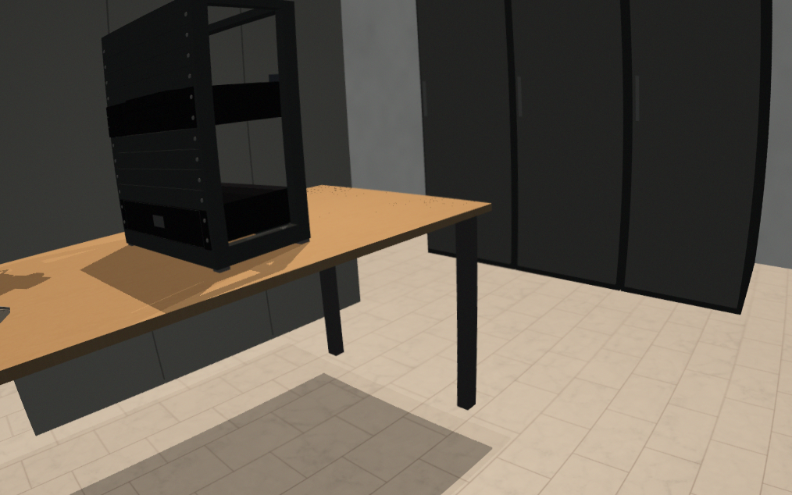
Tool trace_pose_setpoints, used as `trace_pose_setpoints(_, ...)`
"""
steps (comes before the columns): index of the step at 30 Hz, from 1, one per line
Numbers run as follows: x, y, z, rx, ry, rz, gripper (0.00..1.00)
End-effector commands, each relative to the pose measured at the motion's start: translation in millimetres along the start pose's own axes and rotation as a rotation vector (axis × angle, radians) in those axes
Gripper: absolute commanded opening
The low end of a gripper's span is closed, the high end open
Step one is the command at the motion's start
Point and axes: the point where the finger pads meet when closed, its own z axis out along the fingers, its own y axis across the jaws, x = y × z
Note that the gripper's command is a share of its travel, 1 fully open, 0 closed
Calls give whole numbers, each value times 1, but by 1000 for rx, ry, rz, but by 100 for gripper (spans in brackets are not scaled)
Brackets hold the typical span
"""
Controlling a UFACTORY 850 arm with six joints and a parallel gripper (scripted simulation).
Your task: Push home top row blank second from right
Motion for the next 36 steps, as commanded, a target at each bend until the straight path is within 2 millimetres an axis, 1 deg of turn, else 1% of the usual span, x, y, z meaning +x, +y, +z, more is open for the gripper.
trace_pose_setpoints(1,14,21,-15,-70,68,2,100)
trace_pose_setpoints(2,16,25,-19,-83,80,3,100)
trace_pose_setpoints(4,16,25,-19,-83,80,3,100)
trace_pose_setpoints(6,20,32,-26,-110,105,5,100)
trace_pose_setpoints(13,37,61,-56,-214,202,13,100)
trace_pose_setpoints(19,52,86,-90,-314,296,19,100)
trace_pose_setpoints(21,52,86,-90,-314,296,19,100)
trace_pose_setpoints(26,64,107,-124,-404,381,24,100)
trace_pose_setpoints(31,75,126,-165,-501,473,30,100)
trace_pose_setpoints(32,75,126,-165,-501,473,30,100)
trace_pose_setpoints(36,84,139,-202,-581,552,34,100)
